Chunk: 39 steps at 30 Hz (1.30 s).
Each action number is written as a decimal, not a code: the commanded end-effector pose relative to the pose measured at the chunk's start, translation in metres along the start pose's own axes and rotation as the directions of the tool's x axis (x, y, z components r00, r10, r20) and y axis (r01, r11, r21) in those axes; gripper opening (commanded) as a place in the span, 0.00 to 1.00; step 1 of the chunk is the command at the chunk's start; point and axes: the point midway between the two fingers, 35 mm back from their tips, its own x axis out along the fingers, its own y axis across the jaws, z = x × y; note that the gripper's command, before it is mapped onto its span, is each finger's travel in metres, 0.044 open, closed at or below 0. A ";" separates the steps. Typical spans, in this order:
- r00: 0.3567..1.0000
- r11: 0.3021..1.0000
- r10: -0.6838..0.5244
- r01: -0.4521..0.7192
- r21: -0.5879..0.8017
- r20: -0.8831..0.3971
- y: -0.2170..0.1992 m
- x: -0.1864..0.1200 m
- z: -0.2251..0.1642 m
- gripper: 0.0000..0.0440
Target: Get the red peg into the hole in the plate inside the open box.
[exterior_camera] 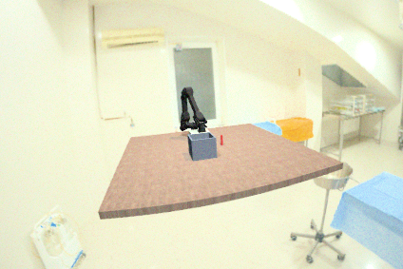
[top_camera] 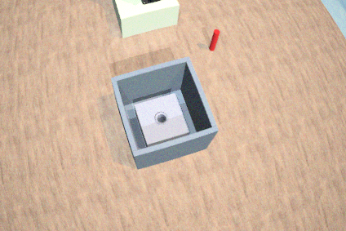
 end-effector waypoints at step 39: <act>0.455 0.494 -0.843 0.442 0.749 0.287 -0.151 -0.375 -0.044 1.00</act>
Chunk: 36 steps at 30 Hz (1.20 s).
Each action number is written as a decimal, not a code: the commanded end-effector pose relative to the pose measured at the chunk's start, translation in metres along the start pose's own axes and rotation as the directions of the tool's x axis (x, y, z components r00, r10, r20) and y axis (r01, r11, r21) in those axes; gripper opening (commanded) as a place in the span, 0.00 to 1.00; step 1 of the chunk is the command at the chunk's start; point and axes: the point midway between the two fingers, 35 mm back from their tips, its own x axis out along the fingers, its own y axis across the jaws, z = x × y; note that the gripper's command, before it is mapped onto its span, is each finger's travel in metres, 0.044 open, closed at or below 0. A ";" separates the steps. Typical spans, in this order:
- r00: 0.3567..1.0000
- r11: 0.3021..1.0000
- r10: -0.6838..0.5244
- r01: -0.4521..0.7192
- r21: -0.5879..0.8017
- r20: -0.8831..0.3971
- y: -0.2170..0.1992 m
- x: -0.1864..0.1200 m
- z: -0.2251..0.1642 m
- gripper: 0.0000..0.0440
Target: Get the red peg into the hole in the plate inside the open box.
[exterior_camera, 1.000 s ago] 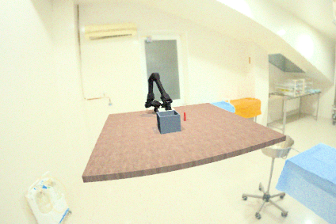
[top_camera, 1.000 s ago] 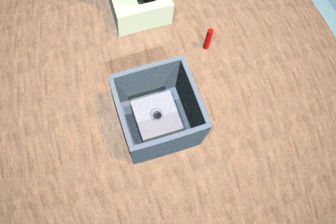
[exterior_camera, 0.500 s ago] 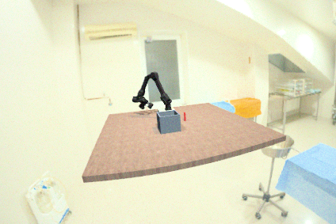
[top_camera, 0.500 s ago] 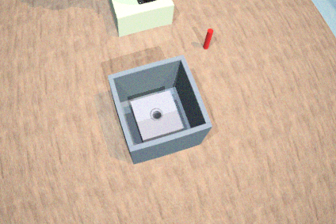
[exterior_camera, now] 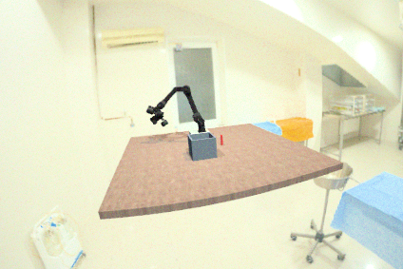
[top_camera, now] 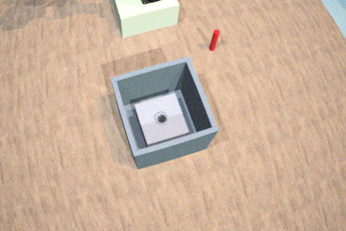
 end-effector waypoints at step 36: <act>0.443 0.881 -0.303 -0.207 0.426 0.843 -0.102 -0.388 0.051 1.00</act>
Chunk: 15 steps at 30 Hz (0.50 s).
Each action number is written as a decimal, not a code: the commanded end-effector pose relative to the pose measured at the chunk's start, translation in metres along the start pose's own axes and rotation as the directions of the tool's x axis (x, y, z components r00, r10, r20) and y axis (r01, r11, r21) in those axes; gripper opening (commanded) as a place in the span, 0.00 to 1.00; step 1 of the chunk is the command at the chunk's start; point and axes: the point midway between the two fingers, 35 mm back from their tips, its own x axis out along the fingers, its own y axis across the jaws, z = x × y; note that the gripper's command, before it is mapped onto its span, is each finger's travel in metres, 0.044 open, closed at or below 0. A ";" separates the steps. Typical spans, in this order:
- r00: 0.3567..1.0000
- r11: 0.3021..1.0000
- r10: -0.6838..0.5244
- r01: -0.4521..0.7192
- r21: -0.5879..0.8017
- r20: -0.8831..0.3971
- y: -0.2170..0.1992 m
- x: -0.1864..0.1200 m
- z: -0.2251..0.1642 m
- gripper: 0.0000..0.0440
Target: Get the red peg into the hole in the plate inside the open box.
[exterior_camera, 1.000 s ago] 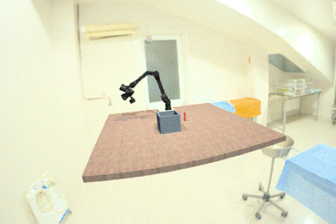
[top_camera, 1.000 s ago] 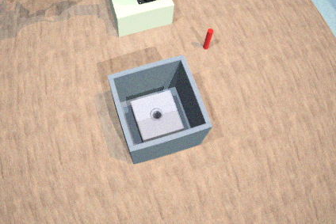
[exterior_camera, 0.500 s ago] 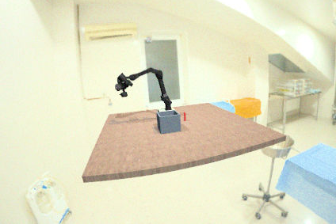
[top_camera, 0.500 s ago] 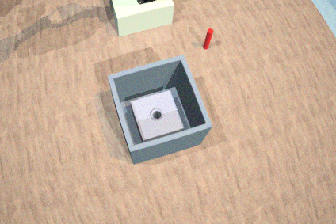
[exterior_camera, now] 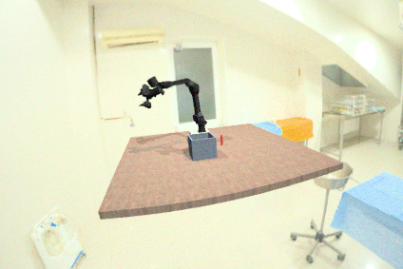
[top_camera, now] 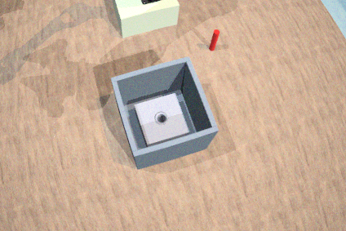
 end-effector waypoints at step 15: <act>0.921 0.926 0.144 -0.254 0.280 0.361 0.015 -0.116 0.074 1.00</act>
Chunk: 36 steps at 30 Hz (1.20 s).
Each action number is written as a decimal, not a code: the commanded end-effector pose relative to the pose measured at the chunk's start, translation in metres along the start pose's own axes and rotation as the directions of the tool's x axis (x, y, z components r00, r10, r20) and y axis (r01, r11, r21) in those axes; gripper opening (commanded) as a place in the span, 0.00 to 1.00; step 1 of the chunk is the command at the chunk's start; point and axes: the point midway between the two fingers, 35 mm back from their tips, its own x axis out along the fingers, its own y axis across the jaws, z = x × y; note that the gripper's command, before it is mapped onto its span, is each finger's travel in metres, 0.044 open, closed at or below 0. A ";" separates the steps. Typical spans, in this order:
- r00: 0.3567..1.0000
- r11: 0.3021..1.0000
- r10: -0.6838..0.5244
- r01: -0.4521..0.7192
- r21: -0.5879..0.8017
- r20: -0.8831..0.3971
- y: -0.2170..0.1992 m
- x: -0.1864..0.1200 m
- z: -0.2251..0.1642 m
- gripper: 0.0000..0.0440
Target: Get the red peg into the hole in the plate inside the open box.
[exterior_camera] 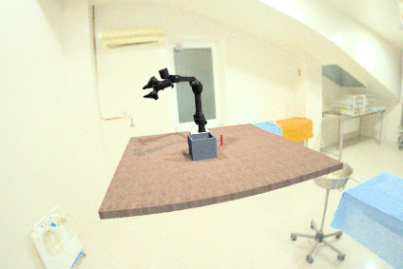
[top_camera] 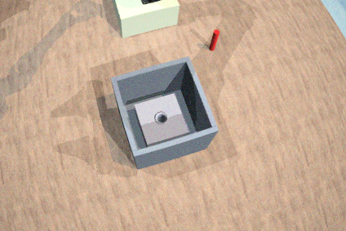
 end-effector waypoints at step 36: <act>0.733 0.490 0.600 -0.654 0.576 0.322 0.111 -0.209 0.037 1.00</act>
